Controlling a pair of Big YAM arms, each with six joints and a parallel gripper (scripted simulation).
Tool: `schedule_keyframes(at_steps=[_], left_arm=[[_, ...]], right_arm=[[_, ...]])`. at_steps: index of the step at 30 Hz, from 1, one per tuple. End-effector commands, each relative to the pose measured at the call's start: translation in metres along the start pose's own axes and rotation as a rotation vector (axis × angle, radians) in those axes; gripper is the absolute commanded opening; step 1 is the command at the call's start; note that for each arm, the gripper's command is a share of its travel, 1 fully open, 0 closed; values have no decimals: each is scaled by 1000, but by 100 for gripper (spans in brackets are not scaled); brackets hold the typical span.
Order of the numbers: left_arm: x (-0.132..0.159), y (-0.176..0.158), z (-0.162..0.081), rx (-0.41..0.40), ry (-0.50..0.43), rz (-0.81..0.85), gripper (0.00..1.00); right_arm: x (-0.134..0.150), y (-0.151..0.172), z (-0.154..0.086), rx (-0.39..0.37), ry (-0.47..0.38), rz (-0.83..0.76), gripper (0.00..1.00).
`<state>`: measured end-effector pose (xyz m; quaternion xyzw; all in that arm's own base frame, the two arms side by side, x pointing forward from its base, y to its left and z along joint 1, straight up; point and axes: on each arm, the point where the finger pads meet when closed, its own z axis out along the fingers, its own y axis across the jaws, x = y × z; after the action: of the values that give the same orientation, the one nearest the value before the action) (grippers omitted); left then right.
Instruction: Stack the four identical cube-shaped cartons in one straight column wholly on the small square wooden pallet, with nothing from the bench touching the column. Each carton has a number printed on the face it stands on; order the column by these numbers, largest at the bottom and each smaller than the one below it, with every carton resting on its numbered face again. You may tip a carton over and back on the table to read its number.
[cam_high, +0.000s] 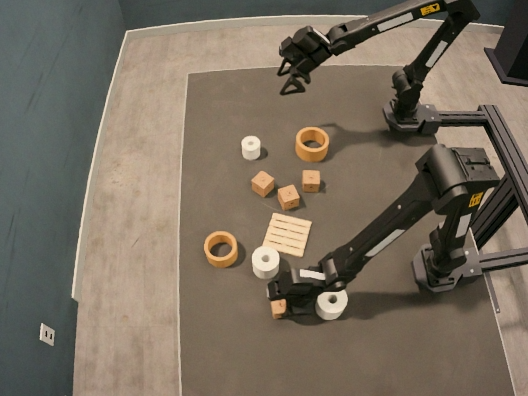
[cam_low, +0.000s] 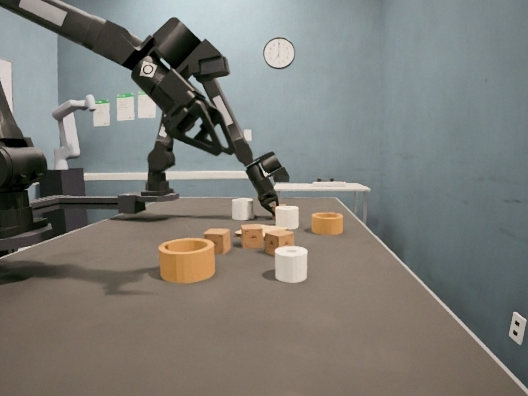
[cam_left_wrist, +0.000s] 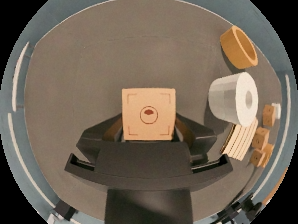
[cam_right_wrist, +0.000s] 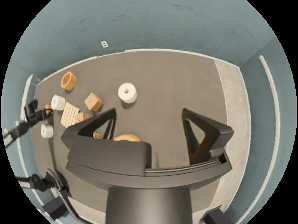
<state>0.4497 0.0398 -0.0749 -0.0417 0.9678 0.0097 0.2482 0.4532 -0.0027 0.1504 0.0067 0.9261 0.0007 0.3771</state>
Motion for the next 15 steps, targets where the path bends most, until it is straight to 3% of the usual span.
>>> schedule_keyframes(at_steps=[1,4,7,13,15], left_arm=[[-3,1,5,-1,-14,-4,46],[-3,1,5,-1,-14,-4,46],[5,0,-1,-1,-1,-4,73],[0,0,-11,-1,-16,-3,75],[16,0,-13,-1,13,-3,75]], right_arm=[[-21,1,-4,-1,-28,-15,100],[-21,1,-4,-1,-28,-15,100],[-21,1,-4,-1,-28,-15,100],[-21,1,-4,-1,-28,-15,100],[-21,1,-4,-1,-28,-15,100]])
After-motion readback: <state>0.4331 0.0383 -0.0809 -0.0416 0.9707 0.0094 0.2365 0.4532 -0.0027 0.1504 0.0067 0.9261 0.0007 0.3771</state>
